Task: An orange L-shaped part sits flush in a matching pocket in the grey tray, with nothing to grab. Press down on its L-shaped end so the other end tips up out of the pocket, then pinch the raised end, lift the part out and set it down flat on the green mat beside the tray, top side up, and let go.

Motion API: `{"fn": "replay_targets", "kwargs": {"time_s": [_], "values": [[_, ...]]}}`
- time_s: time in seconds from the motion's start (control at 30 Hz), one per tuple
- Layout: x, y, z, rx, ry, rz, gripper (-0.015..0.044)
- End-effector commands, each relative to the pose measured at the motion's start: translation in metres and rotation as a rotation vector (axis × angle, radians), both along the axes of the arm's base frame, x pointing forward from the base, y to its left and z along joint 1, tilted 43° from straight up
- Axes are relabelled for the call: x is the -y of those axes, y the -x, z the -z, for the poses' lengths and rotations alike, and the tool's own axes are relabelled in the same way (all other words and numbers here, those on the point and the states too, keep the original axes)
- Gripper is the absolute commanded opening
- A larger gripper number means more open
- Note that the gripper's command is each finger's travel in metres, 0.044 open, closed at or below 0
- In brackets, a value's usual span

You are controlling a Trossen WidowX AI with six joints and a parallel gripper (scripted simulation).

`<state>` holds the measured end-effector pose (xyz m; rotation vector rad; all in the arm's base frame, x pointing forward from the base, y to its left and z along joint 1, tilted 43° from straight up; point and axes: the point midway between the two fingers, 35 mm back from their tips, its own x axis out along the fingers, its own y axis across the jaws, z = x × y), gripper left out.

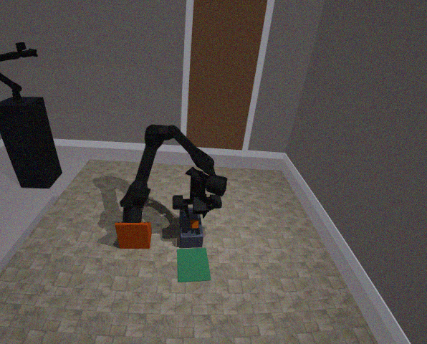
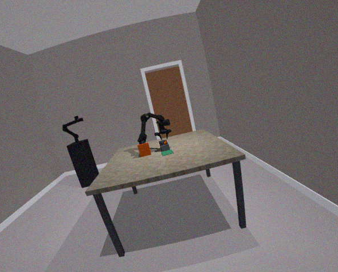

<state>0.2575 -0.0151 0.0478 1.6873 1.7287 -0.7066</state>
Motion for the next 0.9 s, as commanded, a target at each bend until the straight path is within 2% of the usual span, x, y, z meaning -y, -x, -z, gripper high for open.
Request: {"fn": "replay_targets", "kwargs": {"time_s": [0.0, 0.83, 0.87], "values": [[-0.007, 0.002, 0.006, -0.008, -0.007, 0.001, 0.0280], [-0.031, 0.003, 0.031, -0.008, -0.010, 0.001, 0.0280], [-0.028, 0.001, 0.029, -0.001, -0.003, -0.001, 0.0254]]}}
